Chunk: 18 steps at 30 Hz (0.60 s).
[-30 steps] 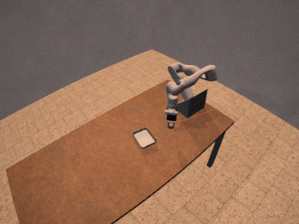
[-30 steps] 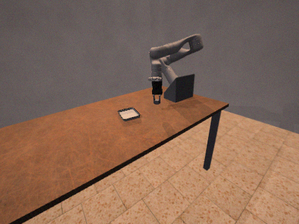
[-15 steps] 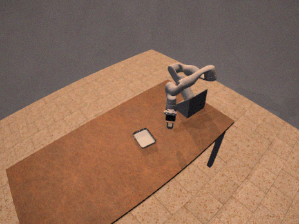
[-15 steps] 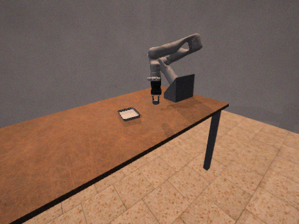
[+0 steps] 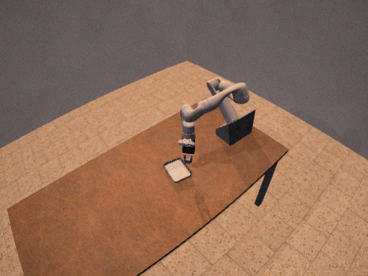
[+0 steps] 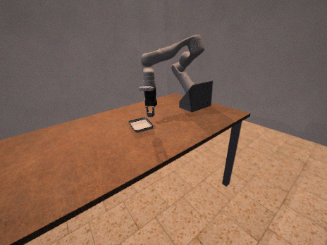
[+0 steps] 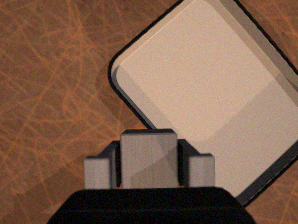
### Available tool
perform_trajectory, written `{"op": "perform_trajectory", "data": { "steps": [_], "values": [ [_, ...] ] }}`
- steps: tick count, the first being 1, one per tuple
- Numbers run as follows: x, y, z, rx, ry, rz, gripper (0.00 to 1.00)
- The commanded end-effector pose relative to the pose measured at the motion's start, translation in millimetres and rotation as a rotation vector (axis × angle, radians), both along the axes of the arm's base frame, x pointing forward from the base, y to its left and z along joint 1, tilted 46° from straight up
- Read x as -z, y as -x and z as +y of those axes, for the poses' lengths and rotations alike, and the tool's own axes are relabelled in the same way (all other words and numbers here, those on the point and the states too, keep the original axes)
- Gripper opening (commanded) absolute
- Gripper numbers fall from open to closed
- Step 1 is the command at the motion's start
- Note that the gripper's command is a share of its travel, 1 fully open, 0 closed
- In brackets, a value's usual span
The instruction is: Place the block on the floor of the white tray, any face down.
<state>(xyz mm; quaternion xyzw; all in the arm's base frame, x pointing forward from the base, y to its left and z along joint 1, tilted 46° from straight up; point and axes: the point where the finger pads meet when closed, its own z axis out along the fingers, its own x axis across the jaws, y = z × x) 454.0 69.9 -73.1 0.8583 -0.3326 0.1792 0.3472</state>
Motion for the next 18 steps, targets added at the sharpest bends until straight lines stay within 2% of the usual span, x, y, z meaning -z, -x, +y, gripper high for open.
{"op": "perform_trajectory", "data": {
  "steps": [1,5,18],
  "values": [
    [-11.6,-63.8,-5.0,0.010,-0.002,0.015,0.00],
    [-14.4,-73.4,-7.2,0.010,-0.001,0.015,0.00],
    [-14.4,-73.5,-7.2,0.010,-0.001,0.015,0.00]
  ]
}}
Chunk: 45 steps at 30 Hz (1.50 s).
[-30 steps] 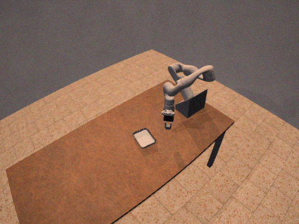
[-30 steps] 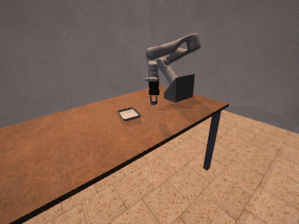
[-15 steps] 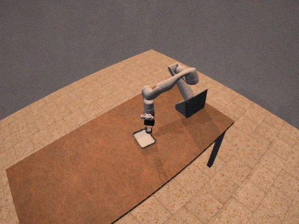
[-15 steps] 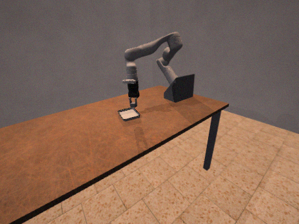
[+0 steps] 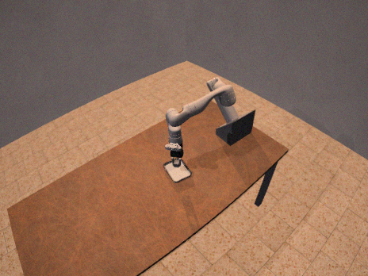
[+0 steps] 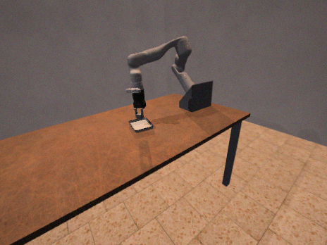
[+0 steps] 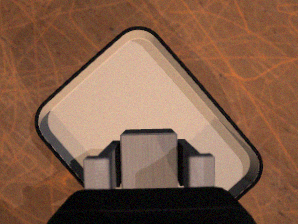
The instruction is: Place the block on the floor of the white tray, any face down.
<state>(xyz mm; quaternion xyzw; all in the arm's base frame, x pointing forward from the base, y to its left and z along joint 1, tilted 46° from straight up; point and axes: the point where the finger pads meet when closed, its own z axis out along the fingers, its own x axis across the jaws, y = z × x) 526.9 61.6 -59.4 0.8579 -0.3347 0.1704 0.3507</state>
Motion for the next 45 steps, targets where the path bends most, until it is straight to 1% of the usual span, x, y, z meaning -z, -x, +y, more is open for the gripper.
{"op": "perform_trajectory", "data": {
  "steps": [1,15,29,38,45],
  "values": [
    [-0.7,-0.5,1,-0.001,-0.001,-0.001,0.00],
    [2.0,-0.8,-2,-0.001,-0.001,-0.001,0.00],
    [23.6,-2.9,-24,-0.001,-0.001,-0.001,0.00],
    [32.3,-3.8,-33,-0.001,-0.001,-0.001,0.00],
    [34.2,-4.0,-35,-0.001,-0.001,-0.001,0.00]
  ]
}}
